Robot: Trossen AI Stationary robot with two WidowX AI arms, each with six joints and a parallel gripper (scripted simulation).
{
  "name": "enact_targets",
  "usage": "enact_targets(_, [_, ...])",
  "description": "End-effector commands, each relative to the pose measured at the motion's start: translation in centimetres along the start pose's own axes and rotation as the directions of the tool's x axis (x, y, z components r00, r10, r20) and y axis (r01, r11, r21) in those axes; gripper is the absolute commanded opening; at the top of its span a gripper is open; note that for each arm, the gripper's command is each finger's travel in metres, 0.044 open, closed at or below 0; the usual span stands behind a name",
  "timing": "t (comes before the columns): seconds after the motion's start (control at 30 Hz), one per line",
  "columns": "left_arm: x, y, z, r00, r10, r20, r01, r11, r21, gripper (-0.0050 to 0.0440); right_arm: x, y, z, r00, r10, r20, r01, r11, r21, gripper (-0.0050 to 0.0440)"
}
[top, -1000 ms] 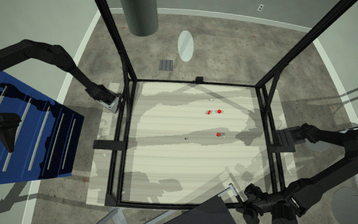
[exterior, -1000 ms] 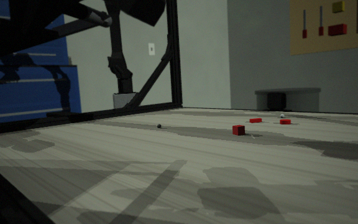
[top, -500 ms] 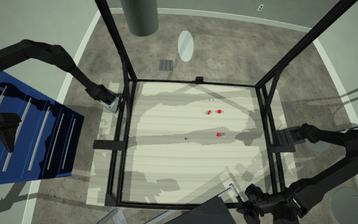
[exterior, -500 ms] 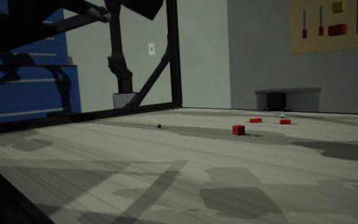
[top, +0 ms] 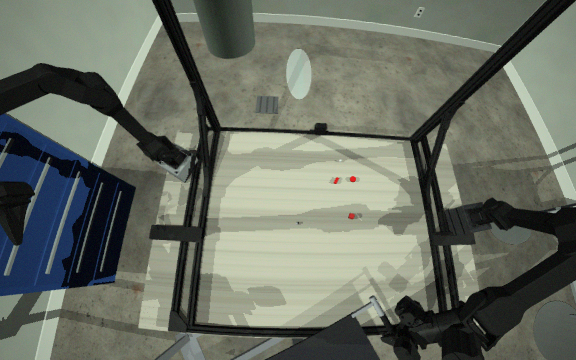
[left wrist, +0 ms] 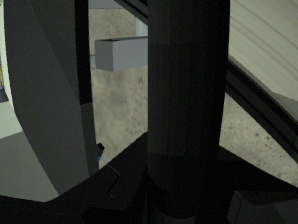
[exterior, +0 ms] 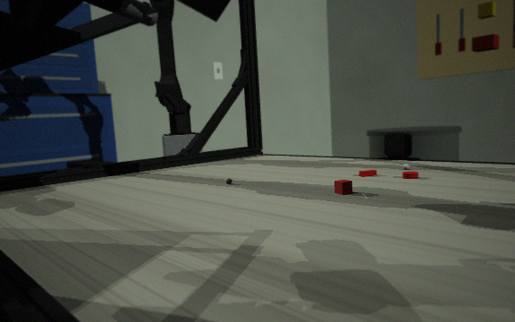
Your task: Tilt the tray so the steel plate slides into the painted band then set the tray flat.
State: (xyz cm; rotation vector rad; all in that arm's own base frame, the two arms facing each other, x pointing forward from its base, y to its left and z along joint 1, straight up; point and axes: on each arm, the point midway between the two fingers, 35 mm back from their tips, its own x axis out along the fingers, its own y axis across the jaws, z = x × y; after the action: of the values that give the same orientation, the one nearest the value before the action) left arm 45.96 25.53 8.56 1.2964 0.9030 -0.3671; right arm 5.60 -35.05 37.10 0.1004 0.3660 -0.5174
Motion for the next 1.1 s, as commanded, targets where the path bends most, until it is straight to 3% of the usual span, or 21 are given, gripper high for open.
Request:
enact_targets(0.0, [-1.3, 1.5, -0.1, 0.999, 0.046, -0.003, -0.046, 0.999, 0.001, 0.0000, 0.0, 0.0, 0.0, 1.000, 0.000, 0.000, 0.000, 1.000, -0.002, 0.0440])
enact_targets(0.57, [-1.9, 2.4, 0.0, 0.998, 0.059, -0.003, -0.059, 0.998, 0.001, 0.0000, 0.0, 0.0, 0.0, 1.000, 0.000, 0.000, 0.000, 1.000, -0.002, 0.0440])
enact_targets(0.7, [-0.8, 0.9, -0.1, 0.999, 0.049, -0.003, -0.049, 0.999, 0.001, 0.0000, 0.0, 0.0, 0.0, 1.000, 0.000, 0.000, 0.000, 1.000, -0.002, 0.0440])
enact_targets(0.73, [0.3, -0.5, -0.1, 0.999, 0.040, -0.003, -0.040, 0.999, 0.001, 0.0000, 0.0, 0.0, 0.0, 1.000, 0.000, 0.000, 0.000, 1.000, -0.002, 0.0440])
enact_targets(1.07, [0.9, -1.3, -0.1, 1.000, -0.006, -0.003, 0.006, 1.000, 0.000, 0.0000, 0.0, 0.0, 0.0, 1.000, 0.000, 0.000, 0.000, 1.000, -0.002, 0.0440])
